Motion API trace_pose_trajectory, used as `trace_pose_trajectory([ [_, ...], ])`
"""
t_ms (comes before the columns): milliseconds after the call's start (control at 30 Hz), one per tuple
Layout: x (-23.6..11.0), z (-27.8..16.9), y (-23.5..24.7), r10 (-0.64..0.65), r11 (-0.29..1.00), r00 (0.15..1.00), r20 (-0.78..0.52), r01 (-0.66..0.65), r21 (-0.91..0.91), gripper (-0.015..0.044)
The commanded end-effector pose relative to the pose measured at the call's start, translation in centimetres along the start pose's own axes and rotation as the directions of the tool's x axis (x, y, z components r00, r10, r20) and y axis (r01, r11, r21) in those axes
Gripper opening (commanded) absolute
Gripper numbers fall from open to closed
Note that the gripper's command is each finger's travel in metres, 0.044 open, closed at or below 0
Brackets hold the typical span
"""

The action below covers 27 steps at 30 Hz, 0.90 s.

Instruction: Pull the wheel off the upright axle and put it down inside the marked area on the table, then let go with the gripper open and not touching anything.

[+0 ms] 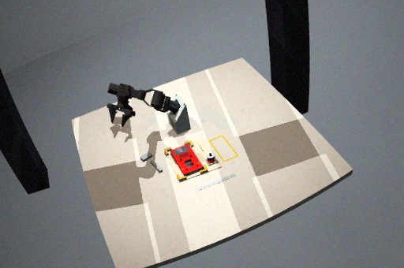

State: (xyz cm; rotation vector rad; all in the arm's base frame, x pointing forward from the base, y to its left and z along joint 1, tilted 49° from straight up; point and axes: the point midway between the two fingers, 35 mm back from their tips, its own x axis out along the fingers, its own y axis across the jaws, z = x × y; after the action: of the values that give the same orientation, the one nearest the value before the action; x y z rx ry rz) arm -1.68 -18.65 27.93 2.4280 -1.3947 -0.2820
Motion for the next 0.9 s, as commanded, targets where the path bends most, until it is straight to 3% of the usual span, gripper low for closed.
trace_pose_trajectory([
  [0,0.0,0.0,0.0,-0.001,1.0,1.0,0.0,0.001,-0.001,0.0374],
  [100,0.6,0.0,0.0,-0.024,1.0,1.0,0.006,0.024,-0.016,0.03],
  [600,7.5,1.0,-2.1,-0.3,0.926,0.947,0.116,0.318,-0.206,0.03],
  [867,11.8,1.7,-6.0,-0.476,0.777,0.853,0.216,0.523,-0.351,0.03],
])
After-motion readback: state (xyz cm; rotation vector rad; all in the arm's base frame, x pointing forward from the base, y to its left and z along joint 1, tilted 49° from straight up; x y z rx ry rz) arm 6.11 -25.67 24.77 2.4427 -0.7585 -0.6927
